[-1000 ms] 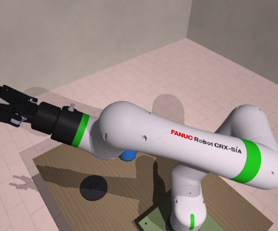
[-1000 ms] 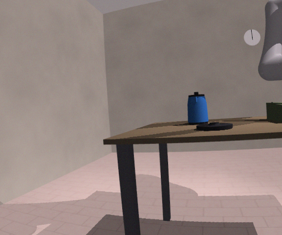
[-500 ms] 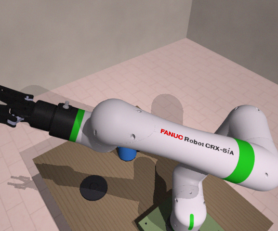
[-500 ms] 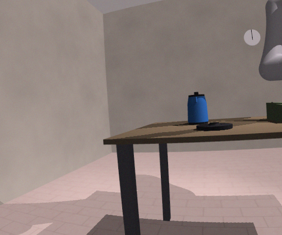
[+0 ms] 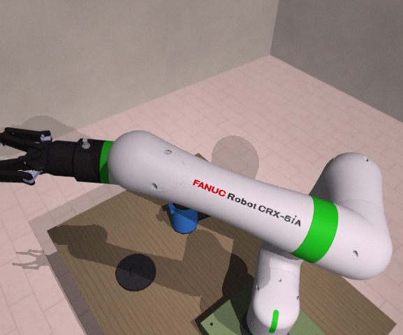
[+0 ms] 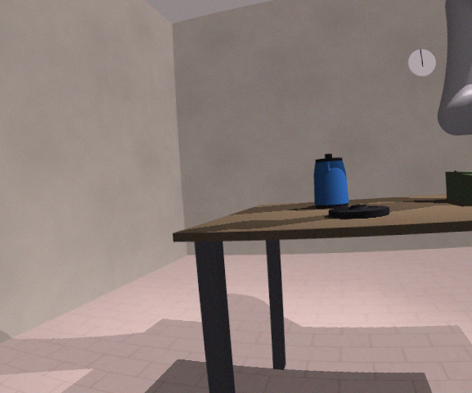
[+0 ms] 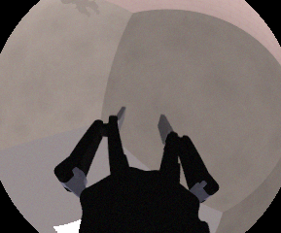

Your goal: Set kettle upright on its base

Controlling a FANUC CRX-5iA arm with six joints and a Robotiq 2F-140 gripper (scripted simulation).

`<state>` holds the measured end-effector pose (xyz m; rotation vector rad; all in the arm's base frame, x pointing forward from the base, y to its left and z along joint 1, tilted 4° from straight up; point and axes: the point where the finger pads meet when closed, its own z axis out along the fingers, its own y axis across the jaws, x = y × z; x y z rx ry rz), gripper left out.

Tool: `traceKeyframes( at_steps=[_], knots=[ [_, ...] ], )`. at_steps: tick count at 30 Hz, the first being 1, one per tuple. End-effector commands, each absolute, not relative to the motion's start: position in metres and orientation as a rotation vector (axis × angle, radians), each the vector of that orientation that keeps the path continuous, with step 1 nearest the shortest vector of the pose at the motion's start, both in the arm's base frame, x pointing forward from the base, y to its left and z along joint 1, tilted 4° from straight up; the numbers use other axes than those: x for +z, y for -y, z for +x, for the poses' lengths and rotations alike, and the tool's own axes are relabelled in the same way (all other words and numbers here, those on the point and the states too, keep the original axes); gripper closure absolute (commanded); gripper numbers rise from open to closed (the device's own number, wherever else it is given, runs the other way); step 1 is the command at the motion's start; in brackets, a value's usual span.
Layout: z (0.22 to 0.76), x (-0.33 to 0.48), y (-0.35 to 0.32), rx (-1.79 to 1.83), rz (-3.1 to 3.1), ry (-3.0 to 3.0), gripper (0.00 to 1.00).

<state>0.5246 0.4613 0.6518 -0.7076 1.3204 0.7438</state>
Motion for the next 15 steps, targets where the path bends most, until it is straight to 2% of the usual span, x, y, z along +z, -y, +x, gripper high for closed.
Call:
traceKeyframes(
  at_steps=[1,12,14,15],
  knots=[
    [0.553,0.610,-0.450,0.640,-0.838,-1.363,0.53],
    [0.623,0.461,-0.354,0.288,-1.279,-1.613,0.53],
    [0.623,0.461,-0.354,0.288,-1.279,-1.613,0.53],
    [0.636,0.426,-0.325,0.260,-1.318,-1.641,0.53]
  ],
)
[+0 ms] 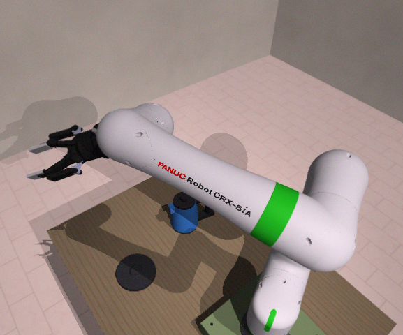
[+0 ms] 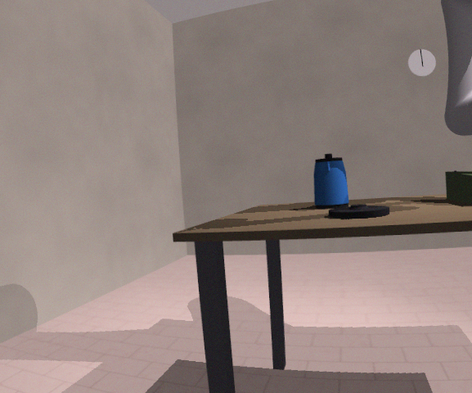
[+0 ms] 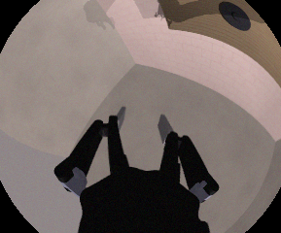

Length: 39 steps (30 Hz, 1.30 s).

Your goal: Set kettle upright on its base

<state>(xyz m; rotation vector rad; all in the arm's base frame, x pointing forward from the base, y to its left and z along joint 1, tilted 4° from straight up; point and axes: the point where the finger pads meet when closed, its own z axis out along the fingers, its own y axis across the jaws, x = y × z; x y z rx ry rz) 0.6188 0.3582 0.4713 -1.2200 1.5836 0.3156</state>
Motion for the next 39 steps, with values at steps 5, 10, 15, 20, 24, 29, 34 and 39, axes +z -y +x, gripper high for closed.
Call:
traceKeyframes(
  at_steps=[5,10,15,20,24,29,34,39],
  knots=[
    [0.642,0.376,-0.268,0.148,-1.505,-1.790,0.53],
    [0.641,0.331,-0.203,0.080,-1.669,-1.945,0.53],
    [0.634,0.301,-0.151,0.055,-1.778,-2.063,0.53],
    [0.619,0.263,-0.081,0.053,-1.866,-2.169,0.53],
    [0.600,0.234,-0.021,0.065,-1.931,-2.258,0.53],
    [0.573,0.205,0.053,0.087,-1.985,-2.338,0.53],
    [0.549,0.184,0.111,0.098,-2.004,-2.369,0.53],
    [0.541,0.182,0.124,0.110,-2.021,-2.396,0.53]
  ],
)
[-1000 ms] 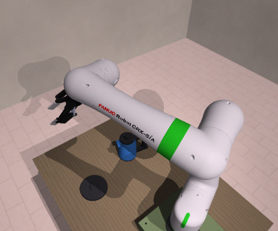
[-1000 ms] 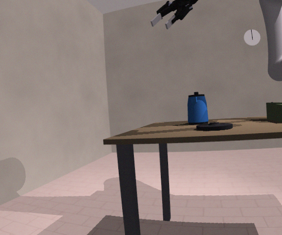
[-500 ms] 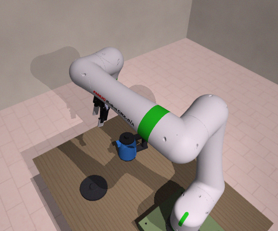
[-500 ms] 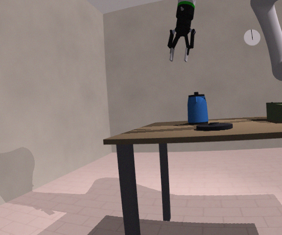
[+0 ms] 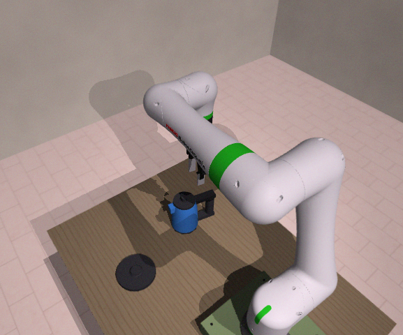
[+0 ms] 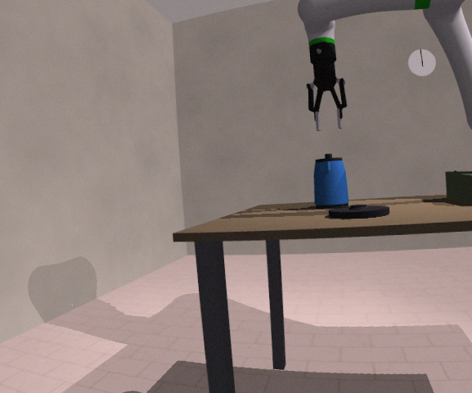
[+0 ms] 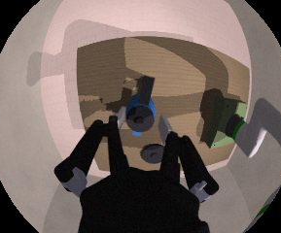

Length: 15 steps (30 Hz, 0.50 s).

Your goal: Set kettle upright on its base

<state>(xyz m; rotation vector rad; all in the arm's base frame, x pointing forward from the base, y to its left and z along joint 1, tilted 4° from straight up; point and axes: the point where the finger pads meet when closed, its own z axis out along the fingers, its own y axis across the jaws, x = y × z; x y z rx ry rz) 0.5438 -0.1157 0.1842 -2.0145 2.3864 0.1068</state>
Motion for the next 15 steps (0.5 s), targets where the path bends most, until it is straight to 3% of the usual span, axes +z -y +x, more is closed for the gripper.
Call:
traceKeyframes(
  at_steps=[1,15],
  knots=[
    [0.5403,0.1823,0.1249,0.111,-2.022,-2.399,0.53],
    [0.5392,0.1821,0.1266,0.112,-2.024,-2.402,0.53]
  ],
)
